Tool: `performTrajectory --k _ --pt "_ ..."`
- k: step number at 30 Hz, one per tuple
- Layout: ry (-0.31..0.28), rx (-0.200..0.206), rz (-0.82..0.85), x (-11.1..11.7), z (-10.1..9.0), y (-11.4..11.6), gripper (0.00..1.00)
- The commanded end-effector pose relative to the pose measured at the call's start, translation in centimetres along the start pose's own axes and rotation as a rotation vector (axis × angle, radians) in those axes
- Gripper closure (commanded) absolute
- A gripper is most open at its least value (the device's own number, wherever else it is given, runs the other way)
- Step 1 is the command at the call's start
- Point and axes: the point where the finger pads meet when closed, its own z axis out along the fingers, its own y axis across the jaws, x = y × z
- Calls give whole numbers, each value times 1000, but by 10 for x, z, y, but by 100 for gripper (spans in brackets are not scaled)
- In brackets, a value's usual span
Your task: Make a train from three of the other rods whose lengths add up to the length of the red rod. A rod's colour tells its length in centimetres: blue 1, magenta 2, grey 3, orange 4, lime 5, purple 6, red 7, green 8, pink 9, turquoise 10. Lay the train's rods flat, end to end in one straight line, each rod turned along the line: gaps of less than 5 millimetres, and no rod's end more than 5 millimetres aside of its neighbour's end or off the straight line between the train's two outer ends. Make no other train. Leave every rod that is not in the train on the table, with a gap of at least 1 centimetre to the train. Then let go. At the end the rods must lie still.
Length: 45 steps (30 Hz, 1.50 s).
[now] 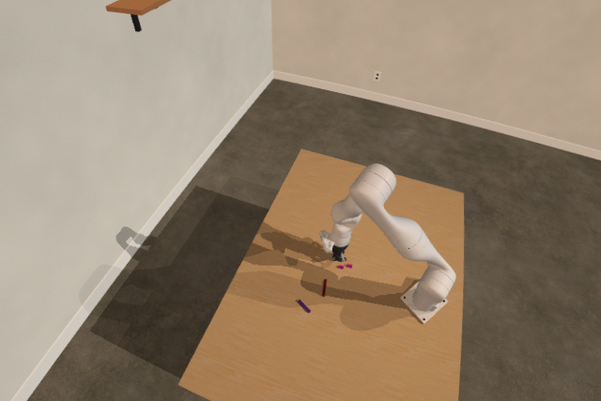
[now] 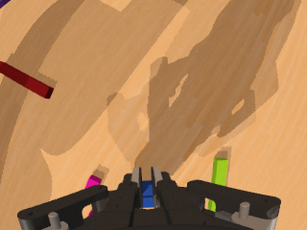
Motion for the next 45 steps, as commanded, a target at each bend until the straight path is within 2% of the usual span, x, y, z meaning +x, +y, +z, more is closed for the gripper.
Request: performTrajectory --k 1,12,16,18,19,23,27,40,45 --pt "1 -1 0 0 0 0 95" --pt "1 -1 0 0 0 0 95" --pt "1 -1 0 0 0 0 88" --pt "1 -1 0 0 0 0 88" --pt "1 -1 0 0 0 0 84" --pt "1 -1 0 0 0 0 84" --pt "1 -1 0 0 0 0 76" --pt "1 -1 0 0 -1 0 76" --pt "1 -1 0 0 -11 0 76"
